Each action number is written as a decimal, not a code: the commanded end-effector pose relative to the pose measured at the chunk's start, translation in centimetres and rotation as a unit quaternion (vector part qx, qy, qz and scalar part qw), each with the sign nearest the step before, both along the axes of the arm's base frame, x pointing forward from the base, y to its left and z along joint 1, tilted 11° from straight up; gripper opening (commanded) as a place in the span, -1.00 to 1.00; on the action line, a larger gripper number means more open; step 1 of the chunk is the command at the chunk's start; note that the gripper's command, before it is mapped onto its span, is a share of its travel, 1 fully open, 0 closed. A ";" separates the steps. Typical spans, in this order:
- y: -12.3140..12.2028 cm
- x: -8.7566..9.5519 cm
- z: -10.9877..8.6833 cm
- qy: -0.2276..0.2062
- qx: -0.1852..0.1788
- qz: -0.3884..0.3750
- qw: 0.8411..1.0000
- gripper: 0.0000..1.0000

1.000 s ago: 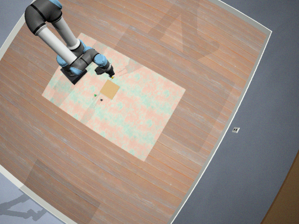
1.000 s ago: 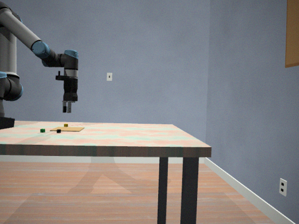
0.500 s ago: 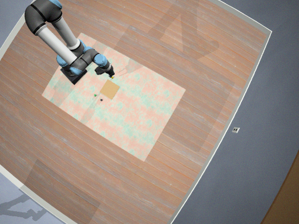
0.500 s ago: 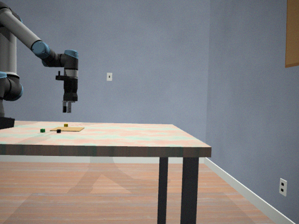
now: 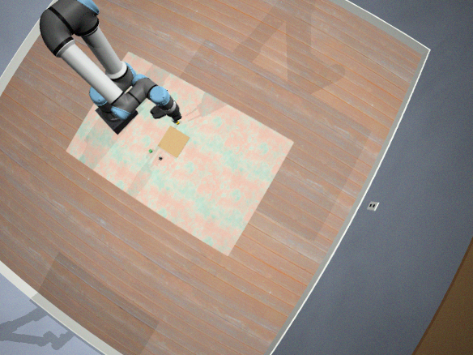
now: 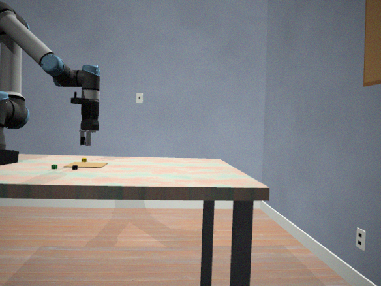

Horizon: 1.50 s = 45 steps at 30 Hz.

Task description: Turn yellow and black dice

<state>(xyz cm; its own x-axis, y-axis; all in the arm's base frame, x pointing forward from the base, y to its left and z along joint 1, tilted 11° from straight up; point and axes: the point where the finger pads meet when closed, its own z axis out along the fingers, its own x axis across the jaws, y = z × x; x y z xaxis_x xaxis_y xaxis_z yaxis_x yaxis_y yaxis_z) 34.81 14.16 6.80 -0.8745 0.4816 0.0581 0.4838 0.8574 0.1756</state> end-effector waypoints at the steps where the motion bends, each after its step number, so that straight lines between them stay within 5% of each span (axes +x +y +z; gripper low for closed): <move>1: 0.2 -0.1 -0.8 0.001 0.000 0.000 1.000 0.27; 45: 1.0 0.0 -4.8 0.001 0.000 0.000 1.000 0.27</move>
<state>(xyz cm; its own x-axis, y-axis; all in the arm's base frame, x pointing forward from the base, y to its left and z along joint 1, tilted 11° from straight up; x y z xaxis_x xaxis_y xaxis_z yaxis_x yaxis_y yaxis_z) 34.99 15.06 2.25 -0.8745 0.4815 0.0585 0.4838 0.8574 0.1754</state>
